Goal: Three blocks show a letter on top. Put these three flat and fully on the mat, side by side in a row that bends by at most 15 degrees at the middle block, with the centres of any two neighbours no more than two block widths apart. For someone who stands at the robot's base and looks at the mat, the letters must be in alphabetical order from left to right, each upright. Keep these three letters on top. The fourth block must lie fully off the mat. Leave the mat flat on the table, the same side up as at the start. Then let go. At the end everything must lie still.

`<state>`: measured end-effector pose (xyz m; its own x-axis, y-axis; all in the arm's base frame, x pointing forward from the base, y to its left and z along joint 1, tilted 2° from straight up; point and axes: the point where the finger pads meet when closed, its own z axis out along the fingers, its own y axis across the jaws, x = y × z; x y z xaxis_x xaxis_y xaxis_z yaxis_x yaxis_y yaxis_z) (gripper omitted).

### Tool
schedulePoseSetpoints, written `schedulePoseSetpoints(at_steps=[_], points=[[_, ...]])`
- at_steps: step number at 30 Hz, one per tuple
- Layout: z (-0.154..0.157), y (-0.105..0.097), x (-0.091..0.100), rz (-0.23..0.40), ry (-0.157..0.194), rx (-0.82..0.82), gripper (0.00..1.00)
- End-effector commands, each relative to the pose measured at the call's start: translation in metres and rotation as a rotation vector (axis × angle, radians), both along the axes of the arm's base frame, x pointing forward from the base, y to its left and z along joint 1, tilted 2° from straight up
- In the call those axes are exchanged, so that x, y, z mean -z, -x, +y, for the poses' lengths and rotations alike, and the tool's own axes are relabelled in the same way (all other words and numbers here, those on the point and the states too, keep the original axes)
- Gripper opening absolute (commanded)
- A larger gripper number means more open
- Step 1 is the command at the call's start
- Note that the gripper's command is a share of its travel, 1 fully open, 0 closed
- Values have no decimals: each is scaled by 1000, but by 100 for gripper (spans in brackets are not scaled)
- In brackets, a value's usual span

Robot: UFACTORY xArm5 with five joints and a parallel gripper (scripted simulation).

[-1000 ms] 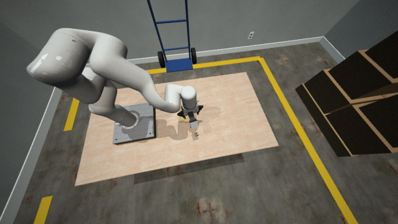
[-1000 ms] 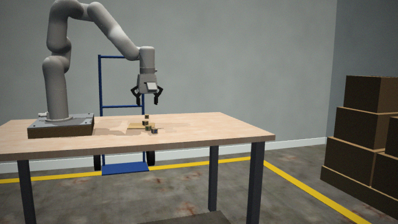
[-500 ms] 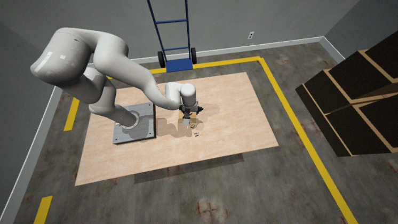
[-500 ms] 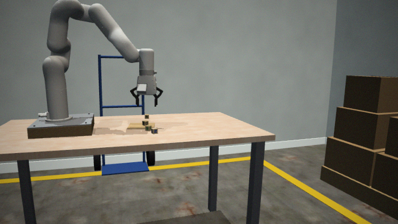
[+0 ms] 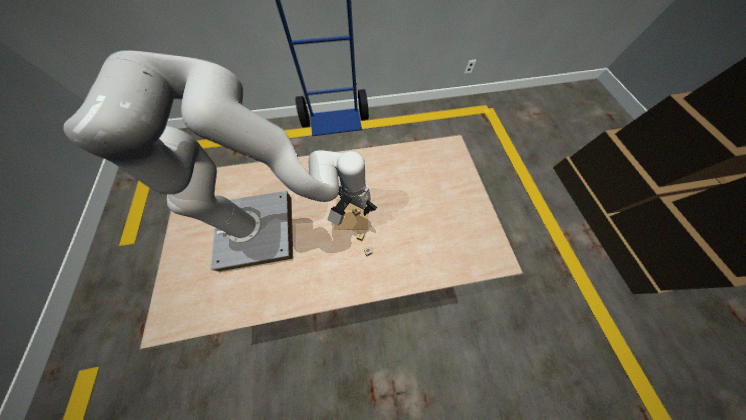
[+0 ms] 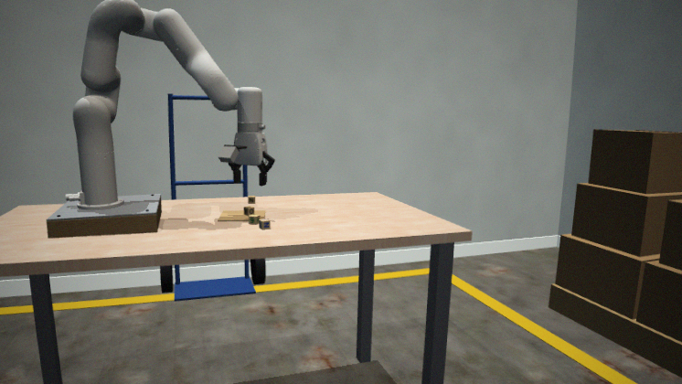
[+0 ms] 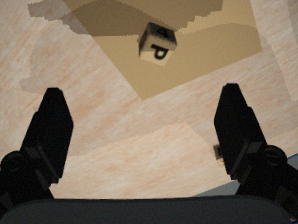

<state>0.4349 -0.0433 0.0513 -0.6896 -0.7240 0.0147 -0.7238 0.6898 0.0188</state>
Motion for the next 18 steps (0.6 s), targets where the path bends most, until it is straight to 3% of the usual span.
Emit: schedulePoseSetpoints(at_steps=[1,10,18], points=[[6,-1,2,-4,4,137,100],[18,-1,7,-3,9,365,100],[20,0,8,-3,10,408,100]])
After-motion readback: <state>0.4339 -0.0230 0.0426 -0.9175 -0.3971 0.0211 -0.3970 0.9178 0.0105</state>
